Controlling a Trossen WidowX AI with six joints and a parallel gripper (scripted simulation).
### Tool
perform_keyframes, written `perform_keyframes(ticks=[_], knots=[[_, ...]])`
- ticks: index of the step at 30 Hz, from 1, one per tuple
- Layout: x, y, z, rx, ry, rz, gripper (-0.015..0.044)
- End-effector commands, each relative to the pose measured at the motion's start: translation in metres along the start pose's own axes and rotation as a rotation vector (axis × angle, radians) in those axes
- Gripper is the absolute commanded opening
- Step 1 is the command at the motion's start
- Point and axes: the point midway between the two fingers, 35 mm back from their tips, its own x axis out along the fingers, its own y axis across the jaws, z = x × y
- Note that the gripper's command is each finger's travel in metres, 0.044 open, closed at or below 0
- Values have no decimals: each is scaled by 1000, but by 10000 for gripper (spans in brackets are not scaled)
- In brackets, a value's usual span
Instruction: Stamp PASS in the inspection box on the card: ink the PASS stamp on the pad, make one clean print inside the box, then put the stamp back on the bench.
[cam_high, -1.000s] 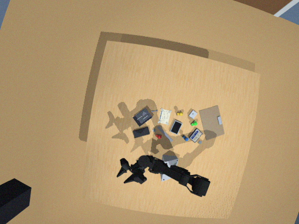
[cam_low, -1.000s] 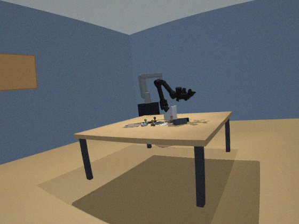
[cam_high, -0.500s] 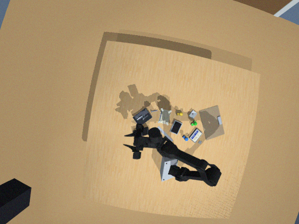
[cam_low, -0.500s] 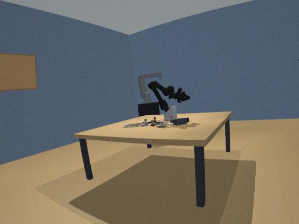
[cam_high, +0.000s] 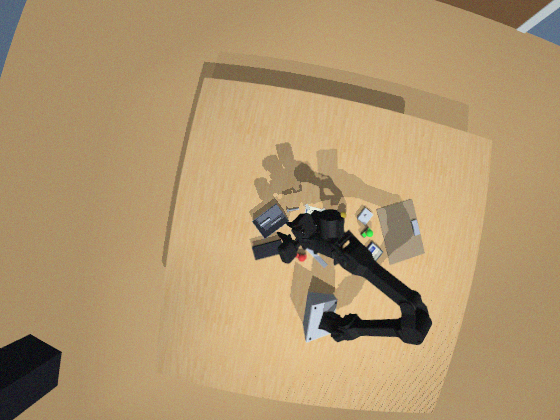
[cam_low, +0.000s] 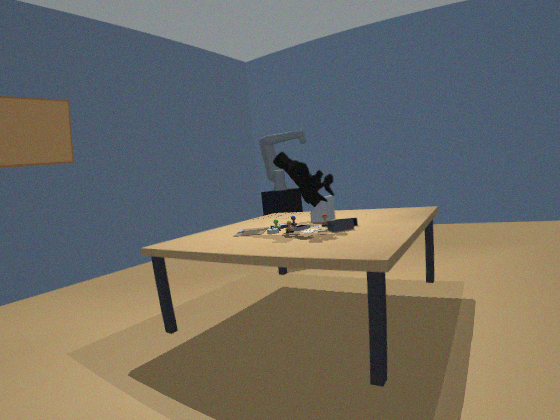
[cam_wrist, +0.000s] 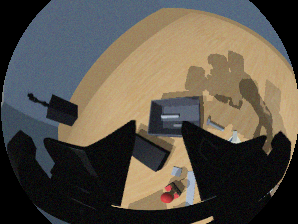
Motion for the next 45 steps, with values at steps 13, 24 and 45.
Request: perform_keyframes(ticks=[13,24,45], knots=[[-152,-187,-93,608,364,-685,218],[-188,-205,-122,678,425,-794,218],[-166,-223,-140,678,424,-794,218]])
